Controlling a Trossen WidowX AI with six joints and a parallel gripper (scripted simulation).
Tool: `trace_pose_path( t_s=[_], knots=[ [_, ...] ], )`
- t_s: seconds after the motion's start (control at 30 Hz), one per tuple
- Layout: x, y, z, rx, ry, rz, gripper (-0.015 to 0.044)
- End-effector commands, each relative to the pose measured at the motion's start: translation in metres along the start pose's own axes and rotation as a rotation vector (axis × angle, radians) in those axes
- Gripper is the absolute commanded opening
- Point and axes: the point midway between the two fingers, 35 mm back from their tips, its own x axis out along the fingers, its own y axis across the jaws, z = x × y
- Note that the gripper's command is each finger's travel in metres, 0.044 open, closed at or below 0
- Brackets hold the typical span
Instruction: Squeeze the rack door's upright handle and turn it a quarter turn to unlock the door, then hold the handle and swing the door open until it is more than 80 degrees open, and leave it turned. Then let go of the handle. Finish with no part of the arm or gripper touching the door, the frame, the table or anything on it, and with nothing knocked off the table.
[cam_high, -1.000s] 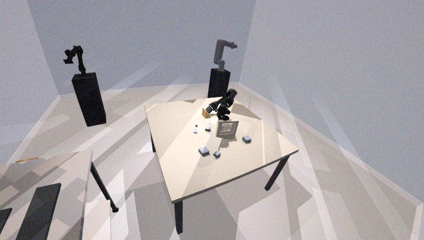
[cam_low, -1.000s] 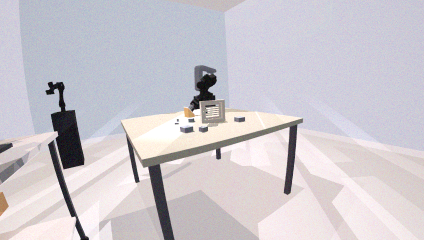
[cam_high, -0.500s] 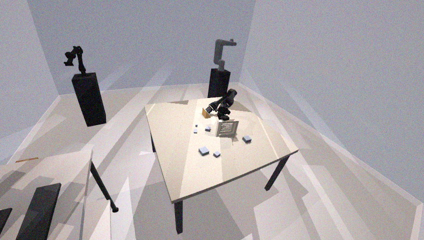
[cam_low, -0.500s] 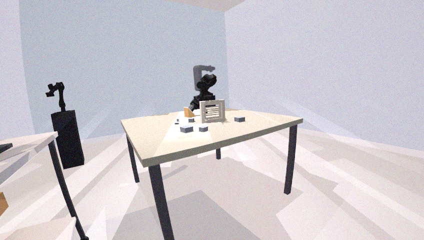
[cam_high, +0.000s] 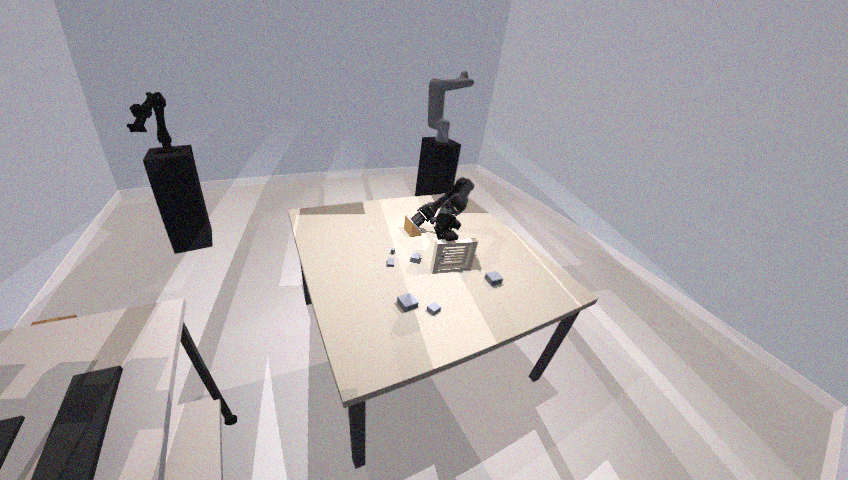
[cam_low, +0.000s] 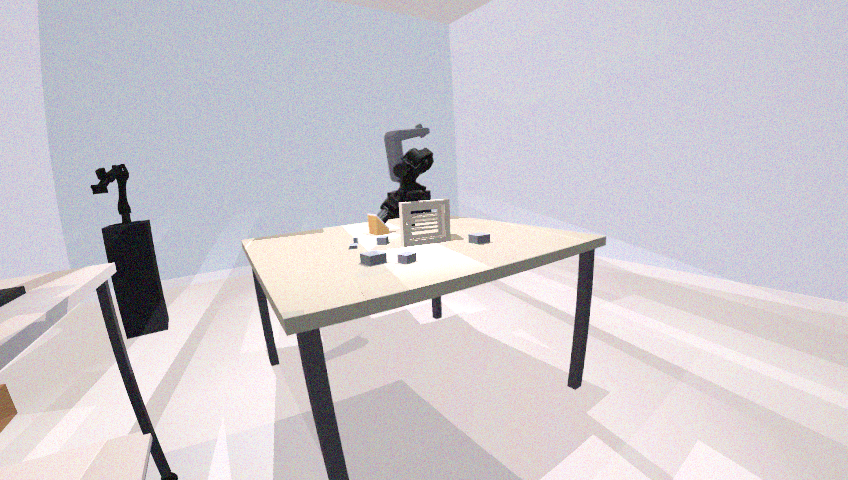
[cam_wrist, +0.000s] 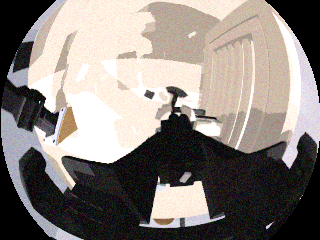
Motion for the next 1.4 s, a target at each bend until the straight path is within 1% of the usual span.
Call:
trace_pose_path(
  t_s=[0.0,0.7,1.37],
  knots=[
    [0.0,0.003,0.002,0.062,-0.002,0.001,0.0027],
    [0.0,0.023,0.018,0.505,-0.002,0.003,0.0027],
    [0.0,0.05,0.052,0.883,-0.002,0.005,0.0027]
  ],
)
